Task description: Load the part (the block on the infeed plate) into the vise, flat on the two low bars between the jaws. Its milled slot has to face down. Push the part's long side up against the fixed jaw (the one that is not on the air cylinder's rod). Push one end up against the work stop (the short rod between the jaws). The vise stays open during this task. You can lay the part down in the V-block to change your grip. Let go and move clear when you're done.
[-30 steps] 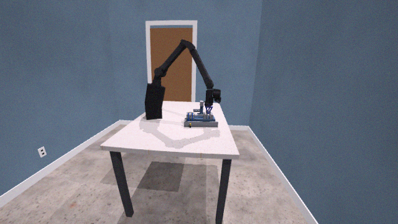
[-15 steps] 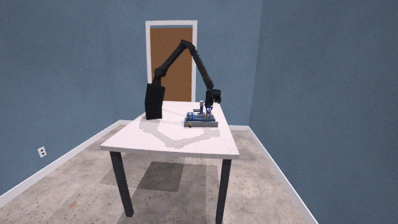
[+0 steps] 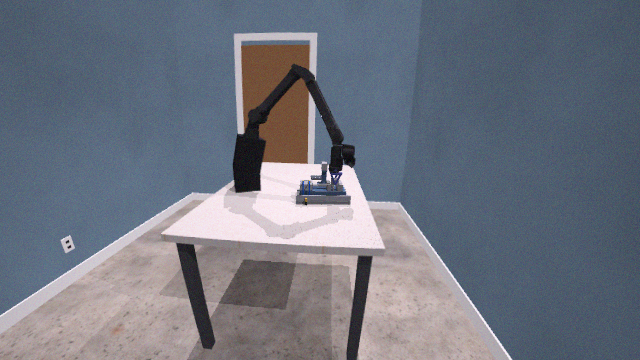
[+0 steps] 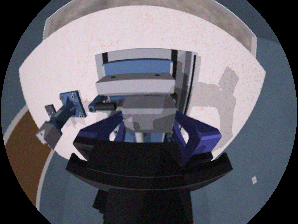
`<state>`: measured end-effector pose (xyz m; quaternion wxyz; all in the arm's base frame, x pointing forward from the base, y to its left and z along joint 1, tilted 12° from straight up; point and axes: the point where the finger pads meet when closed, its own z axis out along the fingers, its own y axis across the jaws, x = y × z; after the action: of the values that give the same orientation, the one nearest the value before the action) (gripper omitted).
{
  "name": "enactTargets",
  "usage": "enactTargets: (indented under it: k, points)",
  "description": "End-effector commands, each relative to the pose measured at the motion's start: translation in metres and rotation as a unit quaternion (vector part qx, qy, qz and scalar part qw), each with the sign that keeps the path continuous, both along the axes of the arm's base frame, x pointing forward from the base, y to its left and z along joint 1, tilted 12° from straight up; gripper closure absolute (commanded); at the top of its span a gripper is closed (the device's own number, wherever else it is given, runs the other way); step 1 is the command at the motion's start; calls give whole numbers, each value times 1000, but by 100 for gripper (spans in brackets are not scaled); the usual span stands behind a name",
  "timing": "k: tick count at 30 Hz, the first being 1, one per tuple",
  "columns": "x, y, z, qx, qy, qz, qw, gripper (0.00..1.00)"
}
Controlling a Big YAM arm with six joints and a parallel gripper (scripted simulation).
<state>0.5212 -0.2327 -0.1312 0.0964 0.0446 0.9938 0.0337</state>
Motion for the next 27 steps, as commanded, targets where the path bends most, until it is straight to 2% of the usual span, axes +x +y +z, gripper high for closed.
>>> enactTargets:
  k: [1,4,5,8,15,21,22,27]
  points:
    - [22,-4,3,-8,-16,-3,1000,100]
    - [23,-4,4,-9,-17,-3,1000,100]
    - [26,-5,12,-11,-23,-2,1000,100]
    - [23,-3,1,-8,-16,-2,1000,100]
    - [25,-4,4,-10,-20,-2,1000,100]
    - [22,-3,-2,-7,-15,-2,1000,100]
    - [26,-6,6,-11,-22,-3,1000,100]
    - [23,-3,-3,-8,-15,-3,1000,100]
